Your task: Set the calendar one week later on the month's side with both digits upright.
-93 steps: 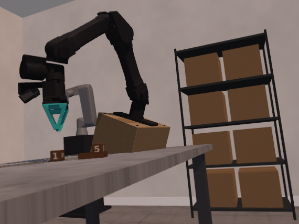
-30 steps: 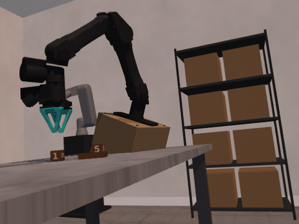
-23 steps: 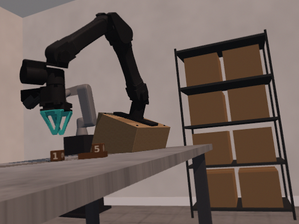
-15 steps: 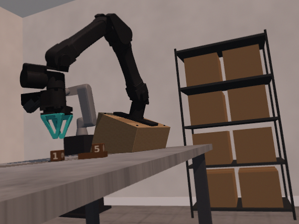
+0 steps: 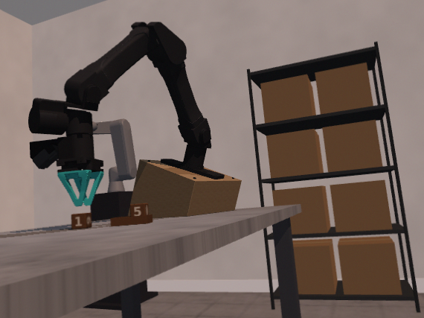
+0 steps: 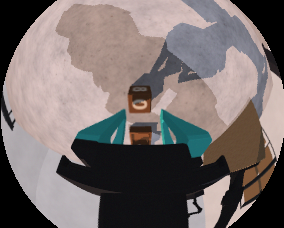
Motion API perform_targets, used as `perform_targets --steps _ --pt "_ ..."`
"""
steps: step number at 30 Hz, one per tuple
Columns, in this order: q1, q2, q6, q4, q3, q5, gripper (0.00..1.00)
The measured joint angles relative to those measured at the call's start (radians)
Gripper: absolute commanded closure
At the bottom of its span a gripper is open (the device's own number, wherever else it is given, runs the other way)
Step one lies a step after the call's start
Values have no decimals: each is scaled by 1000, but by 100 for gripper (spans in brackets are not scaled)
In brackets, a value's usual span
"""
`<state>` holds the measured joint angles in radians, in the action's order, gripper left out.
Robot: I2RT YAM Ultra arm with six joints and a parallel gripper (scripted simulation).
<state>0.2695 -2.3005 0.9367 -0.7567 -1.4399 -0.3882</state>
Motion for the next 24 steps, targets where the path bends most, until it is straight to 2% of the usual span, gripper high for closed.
perform_targets --steps 24 --pt "-7 -15 13 43 8 0 53"
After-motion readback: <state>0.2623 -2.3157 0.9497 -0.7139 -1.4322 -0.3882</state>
